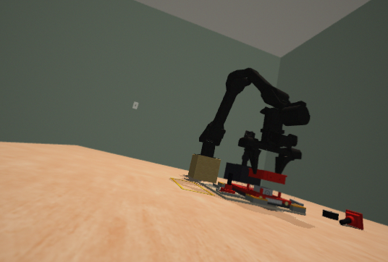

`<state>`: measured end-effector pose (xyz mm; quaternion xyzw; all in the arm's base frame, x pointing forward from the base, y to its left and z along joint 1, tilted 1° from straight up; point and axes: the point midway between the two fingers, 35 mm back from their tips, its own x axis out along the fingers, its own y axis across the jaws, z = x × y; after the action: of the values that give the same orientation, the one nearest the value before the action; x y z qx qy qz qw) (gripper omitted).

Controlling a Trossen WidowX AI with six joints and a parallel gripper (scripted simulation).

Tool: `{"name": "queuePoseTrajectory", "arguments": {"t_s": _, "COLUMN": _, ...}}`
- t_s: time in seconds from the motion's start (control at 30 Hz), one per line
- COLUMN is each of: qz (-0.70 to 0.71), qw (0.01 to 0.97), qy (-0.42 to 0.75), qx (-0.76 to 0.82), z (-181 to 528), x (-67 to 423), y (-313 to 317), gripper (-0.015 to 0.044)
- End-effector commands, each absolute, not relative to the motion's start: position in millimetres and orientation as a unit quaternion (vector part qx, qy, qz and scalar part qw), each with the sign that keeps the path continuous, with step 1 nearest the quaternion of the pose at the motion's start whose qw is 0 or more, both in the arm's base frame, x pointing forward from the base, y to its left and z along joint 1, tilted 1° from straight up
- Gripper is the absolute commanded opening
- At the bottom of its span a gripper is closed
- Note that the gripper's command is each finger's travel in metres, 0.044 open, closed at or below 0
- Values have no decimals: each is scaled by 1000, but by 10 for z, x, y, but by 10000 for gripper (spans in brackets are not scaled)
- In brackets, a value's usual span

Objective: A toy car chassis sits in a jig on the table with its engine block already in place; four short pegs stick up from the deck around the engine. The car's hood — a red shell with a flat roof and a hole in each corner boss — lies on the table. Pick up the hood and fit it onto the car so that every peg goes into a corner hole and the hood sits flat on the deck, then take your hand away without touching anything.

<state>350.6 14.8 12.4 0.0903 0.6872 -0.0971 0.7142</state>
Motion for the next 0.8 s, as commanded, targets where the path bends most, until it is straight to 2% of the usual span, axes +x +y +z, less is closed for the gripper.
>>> {"name": "queuePoseTrajectory", "arguments": {"t_s": 0.0, "qz": -96, "qw": 709, "qy": 693, "qx": 89, "z": -39, "x": 3456, "y": 156, "gripper": 0}}
{"name": "queuePoseTrajectory", "arguments": {"t_s": 0.77, "qz": -96, "qw": 709, "qy": 693, "qx": 89, "z": -38, "x": 3479, "y": 141, "gripper": 0}}
